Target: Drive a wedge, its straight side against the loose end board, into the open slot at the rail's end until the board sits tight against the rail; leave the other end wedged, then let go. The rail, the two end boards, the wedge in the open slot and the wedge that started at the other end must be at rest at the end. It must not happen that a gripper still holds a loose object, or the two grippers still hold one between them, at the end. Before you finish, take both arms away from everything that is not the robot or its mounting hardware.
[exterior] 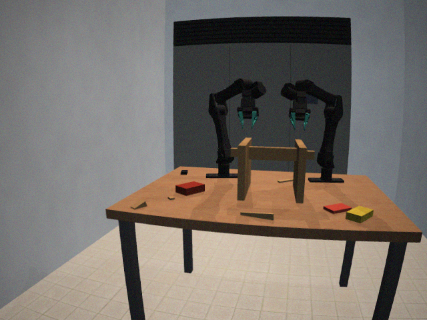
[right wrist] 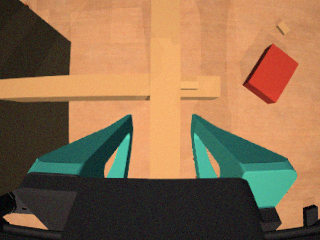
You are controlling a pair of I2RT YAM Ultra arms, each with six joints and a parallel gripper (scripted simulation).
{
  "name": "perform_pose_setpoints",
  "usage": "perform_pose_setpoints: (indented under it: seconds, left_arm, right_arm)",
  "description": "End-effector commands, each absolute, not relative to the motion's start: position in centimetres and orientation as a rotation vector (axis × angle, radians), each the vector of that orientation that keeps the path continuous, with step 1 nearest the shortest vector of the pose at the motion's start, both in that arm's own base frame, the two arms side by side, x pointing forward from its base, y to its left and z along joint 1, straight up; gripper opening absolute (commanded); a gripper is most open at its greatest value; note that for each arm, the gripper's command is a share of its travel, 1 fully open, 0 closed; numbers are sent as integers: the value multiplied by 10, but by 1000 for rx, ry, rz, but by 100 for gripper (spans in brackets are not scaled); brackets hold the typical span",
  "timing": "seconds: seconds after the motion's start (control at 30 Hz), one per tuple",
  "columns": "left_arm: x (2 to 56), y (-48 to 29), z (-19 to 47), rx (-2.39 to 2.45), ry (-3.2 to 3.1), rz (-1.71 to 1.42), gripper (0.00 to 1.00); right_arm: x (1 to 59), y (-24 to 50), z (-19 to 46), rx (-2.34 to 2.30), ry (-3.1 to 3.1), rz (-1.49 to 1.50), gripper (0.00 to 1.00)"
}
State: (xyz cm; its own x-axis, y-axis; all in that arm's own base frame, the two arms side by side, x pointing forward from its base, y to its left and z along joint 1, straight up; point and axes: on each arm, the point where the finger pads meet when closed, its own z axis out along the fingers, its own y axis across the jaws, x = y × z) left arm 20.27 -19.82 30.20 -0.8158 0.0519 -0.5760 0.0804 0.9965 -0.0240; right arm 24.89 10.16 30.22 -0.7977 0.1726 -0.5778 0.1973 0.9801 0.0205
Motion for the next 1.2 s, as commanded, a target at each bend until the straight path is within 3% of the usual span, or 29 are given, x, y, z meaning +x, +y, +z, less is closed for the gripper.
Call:
perform_pose_setpoints:
  seconds: [0.0,0.43,1.17]
  left_arm:
    - [205,-202,319,73,2481,-124,46]
    - [212,-199,308,73,2492,-124,46]
    - [327,-165,348,16,2104,-382,46]
  right_arm:
    - [245,97,314,272,2479,-38,45]
    - [256,102,306,259,2472,-1,45]
    - [345,91,346,139,2070,238,45]
